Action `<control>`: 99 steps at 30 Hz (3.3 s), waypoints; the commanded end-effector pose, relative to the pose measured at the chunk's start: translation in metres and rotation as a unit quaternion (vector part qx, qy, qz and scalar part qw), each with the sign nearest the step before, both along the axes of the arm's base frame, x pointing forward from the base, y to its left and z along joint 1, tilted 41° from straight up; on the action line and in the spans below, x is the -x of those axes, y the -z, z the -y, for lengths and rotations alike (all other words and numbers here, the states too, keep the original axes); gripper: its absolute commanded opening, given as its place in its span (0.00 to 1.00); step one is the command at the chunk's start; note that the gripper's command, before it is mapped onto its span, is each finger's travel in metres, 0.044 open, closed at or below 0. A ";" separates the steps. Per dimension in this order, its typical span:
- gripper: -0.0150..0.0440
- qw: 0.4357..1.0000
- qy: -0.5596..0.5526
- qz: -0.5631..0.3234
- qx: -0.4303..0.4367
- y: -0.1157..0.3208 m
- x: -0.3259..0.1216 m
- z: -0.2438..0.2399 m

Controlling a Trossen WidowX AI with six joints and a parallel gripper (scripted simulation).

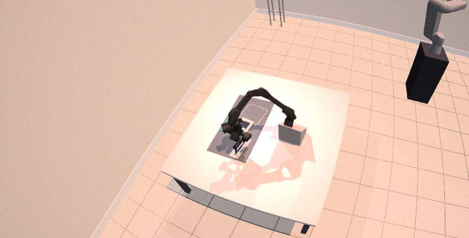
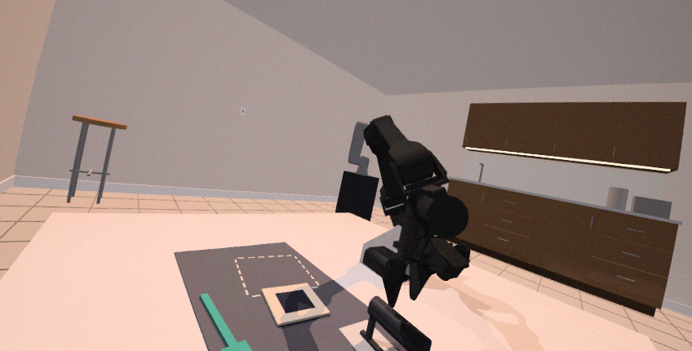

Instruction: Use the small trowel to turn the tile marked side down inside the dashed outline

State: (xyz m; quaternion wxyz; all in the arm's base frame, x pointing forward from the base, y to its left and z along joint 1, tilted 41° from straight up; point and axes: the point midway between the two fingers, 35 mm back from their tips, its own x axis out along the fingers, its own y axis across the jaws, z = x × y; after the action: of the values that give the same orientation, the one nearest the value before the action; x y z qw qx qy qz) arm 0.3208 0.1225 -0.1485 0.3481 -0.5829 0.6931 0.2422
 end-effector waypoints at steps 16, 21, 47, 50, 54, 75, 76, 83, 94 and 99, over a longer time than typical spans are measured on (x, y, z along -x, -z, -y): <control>0.71 1.000 -0.008 0.001 0.000 0.018 -0.003 0.014; 0.71 1.000 -0.008 0.001 0.000 0.024 -0.002 0.019; 0.52 1.000 -0.008 0.001 0.001 0.033 -0.001 0.027; 0.49 1.000 -0.008 0.001 0.001 0.033 -0.001 0.027; 0.47 1.000 -0.008 0.001 0.001 0.033 -0.001 0.027; 0.47 0.971 0.180 0.158 0.019 0.033 -0.001 0.027; 0.47 0.967 0.191 0.167 0.020 0.033 -0.001 0.027; 0.47 0.935 0.267 0.231 0.027 0.033 -0.001 0.027; 0.47 0.864 0.381 0.326 0.037 0.033 -0.001 0.027; 0.47 0.830 0.424 0.361 0.041 0.033 -0.001 0.027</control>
State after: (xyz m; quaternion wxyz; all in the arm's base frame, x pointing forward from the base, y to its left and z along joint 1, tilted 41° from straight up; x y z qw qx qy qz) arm 0.3219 0.0964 -0.1807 0.6046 -0.3186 0.7132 -0.1557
